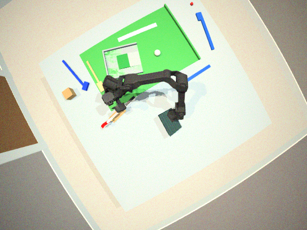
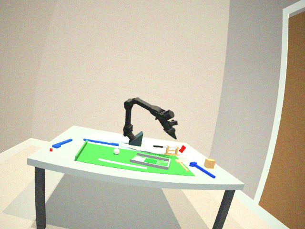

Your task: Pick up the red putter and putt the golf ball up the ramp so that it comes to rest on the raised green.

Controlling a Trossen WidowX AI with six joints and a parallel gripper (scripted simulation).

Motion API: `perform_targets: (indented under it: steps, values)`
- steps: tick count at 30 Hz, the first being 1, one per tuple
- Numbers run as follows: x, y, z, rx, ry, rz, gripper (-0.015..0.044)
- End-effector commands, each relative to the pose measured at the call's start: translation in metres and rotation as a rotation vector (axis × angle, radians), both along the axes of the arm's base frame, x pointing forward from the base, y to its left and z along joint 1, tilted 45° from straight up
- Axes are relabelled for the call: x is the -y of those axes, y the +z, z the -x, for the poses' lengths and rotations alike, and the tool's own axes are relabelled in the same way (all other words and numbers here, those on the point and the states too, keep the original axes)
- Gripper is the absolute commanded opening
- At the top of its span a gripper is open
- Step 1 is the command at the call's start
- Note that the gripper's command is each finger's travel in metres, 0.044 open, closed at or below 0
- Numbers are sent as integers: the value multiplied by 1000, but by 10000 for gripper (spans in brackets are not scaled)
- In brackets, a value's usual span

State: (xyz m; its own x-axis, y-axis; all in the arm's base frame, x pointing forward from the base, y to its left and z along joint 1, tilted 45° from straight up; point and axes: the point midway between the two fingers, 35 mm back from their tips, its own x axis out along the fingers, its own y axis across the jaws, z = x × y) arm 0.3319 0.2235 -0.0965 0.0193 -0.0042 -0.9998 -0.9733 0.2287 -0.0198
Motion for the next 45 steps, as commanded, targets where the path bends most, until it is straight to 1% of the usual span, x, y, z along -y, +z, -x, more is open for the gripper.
perform_targets:
  steps: [1, 3, 14, 21, 28, 33, 45]
  values:
    - [57, 3, 61, -219, 183, 408, 440]
    - [64, 8, 68, -247, 213, 460, 440]
    - [66, 10, 68, -248, 214, 462, 440]
    - [82, -6, 72, -248, 214, 462, 440]
    - [85, -7, 72, -248, 214, 462, 440]
    - [99, -22, 75, -248, 214, 463, 440]
    - [102, -25, 76, -248, 214, 463, 440]
